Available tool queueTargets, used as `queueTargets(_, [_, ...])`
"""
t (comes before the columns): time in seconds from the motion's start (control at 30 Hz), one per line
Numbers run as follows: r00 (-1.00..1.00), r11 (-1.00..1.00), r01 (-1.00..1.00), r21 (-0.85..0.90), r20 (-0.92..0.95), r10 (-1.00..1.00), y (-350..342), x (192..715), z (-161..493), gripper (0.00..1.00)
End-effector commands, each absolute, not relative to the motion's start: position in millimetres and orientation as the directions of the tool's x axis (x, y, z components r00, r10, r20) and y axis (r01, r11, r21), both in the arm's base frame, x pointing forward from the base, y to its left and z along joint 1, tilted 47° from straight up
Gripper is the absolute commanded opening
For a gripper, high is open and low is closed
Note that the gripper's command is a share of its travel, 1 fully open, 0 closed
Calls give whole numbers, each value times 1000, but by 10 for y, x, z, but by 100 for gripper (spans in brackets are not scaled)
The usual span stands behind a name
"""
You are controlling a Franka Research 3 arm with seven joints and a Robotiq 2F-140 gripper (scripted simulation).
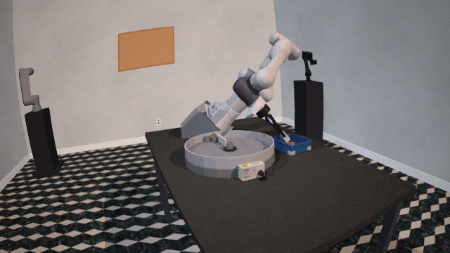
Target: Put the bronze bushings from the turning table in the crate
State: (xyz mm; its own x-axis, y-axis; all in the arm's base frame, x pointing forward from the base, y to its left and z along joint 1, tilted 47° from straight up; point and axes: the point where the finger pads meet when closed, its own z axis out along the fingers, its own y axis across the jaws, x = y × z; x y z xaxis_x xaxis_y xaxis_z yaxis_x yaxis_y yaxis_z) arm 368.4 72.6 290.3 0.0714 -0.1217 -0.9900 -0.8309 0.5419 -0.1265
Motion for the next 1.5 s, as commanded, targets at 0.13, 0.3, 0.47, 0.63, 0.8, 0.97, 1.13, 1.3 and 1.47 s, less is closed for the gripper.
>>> queueTargets(0.13, [74,541,-831,-130,-989,-124,737,3682,2888,0])
queueTargets(0.3, [74,541,-831,-130,-989,-124,737,3682,2888,0])
queueTargets(0.47, [74,541,-831,-130,-989,-124,737,3682,2888,0])
queueTargets(0.63, [74,541,-831,-130,-989,-124,737,3682,2888,0])
queueTargets(0.8, [74,541,-831,-130,-989,-124,737,3682,2888,0])
queueTargets(0.97, [74,541,-831,-130,-989,-124,737,3682,2888,7])
queueTargets(1.13, [74,541,-831,-130,-989,-124,737,3682,2888,7])
queueTargets(1.3, [74,541,-831,-130,-989,-124,737,3682,2888,7])
queueTargets(1.47, [74,541,-831,-130,-989,-124,737,3682,2888,7])
